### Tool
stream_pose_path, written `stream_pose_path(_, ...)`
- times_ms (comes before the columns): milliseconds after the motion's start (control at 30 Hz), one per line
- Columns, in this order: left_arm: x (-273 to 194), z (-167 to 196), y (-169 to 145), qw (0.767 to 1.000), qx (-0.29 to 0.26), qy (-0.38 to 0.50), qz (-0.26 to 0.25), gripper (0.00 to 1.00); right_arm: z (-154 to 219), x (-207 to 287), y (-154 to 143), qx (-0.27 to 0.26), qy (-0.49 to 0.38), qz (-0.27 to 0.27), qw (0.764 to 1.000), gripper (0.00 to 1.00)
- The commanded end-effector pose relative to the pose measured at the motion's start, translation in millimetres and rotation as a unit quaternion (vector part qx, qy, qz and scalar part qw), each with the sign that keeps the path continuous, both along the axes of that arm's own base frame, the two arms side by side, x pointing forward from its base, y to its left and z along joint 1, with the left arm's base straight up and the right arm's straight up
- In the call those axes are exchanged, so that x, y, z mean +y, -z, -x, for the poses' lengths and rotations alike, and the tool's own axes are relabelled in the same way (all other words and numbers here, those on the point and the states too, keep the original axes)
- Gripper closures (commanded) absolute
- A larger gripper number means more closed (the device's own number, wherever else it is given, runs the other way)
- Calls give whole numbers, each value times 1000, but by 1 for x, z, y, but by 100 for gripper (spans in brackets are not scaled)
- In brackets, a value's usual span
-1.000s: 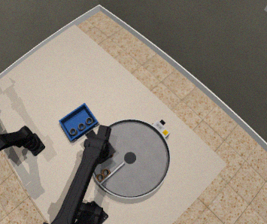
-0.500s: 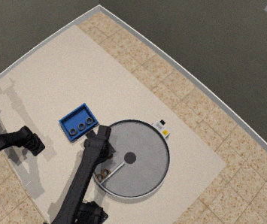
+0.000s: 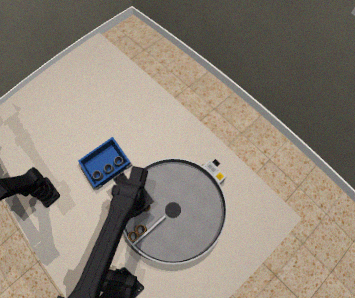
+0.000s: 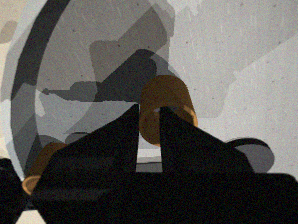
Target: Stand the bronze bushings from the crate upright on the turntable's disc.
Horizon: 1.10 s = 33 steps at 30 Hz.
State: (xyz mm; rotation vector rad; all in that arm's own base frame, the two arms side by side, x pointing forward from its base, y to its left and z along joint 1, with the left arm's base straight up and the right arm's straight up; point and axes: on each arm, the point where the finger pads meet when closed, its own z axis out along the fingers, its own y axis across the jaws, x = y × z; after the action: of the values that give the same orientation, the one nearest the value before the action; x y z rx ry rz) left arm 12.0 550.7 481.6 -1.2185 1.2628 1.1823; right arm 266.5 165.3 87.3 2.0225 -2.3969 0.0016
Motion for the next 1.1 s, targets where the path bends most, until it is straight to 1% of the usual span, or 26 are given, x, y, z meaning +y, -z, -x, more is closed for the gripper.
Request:
stream_pose_path(0,-6,4,-19,1000,-7,-4,-22,0,-10,5,-7,-15,0,-11,1000,84)
stream_pose_path(200,-6,4,-19,1000,-7,-4,-22,0,-10,5,-8,-16,0,-11,1000,84)
stream_pose_path(300,-6,4,-19,1000,-7,-4,-22,0,-21,12,-32,-31,0,-21,999,84)
stream_pose_path(400,-6,4,-19,1000,-7,-4,-22,0,-20,11,-45,-32,0,-21,999,84)
stream_pose_path(467,-6,4,-19,1000,-7,-4,-22,0,-20,11,-45,-32,0,-21,999,84)
stream_pose_path(633,-6,4,-19,1000,-7,-4,-22,0,-19,11,-66,-32,0,-21,999,84)
stream_pose_path(700,-6,4,-19,1000,-7,-4,-22,0,-19,11,-60,-22,0,-15,1000,84)
stream_pose_path(767,-6,4,-19,1000,-7,-4,-22,0,-2,0,-39,4,0,1,1000,84)
stream_pose_path(800,-6,4,-19,1000,-7,-4,-22,0,-1,0,-39,4,0,1,1000,84)
stream_pose_path(833,-6,4,-19,1000,-7,-4,-22,0,-8,4,-47,-7,0,-6,1000,84)
stream_pose_path(900,-6,4,-19,1000,-7,-4,-22,0,-11,6,-53,-18,0,-13,1000,84)
stream_pose_path(1067,-6,4,-19,1000,-7,-4,-22,0,-11,6,-52,-16,0,-12,1000,84)
